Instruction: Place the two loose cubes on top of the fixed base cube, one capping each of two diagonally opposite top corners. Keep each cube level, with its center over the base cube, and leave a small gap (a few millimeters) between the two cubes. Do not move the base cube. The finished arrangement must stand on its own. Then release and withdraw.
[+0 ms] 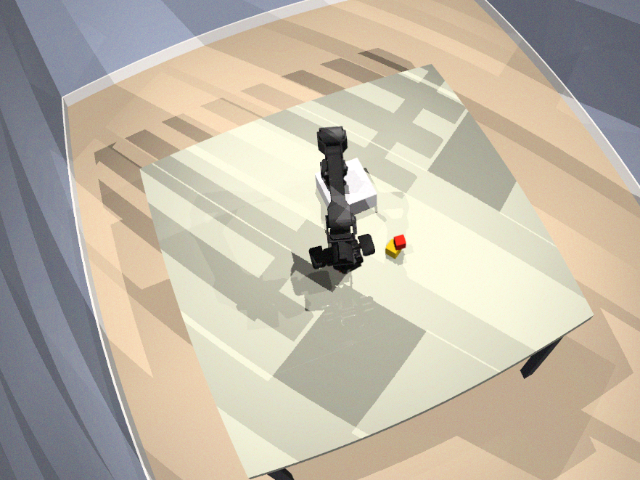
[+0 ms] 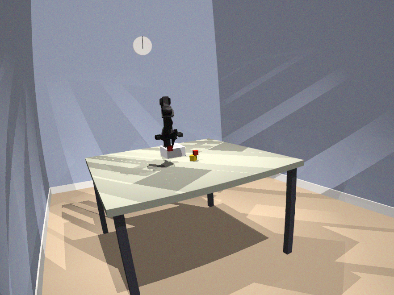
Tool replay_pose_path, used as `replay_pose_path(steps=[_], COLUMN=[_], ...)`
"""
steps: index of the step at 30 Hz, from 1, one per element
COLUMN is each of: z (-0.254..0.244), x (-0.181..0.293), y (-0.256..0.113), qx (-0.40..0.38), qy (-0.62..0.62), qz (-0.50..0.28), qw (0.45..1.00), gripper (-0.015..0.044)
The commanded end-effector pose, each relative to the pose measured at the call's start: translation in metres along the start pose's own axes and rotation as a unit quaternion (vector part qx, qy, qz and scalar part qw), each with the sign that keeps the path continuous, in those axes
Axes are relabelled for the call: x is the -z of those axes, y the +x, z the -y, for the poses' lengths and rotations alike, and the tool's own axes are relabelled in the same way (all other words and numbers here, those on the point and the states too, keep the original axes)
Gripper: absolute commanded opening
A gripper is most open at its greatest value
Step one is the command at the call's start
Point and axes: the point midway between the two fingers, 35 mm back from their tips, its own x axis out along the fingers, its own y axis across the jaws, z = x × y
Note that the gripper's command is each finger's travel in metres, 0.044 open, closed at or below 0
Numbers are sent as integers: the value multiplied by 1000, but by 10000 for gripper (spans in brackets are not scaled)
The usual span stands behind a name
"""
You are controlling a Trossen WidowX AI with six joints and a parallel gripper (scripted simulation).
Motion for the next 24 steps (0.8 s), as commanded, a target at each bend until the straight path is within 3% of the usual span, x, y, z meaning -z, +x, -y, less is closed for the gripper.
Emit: replay_pose_path(steps=[1,24], z=[-13,-84], x=[3,20], y=[1,3], qx=[-1,-5], qy=[-53,-354], qz=[-3,-2], qw=[999,935], gripper=[105,105])
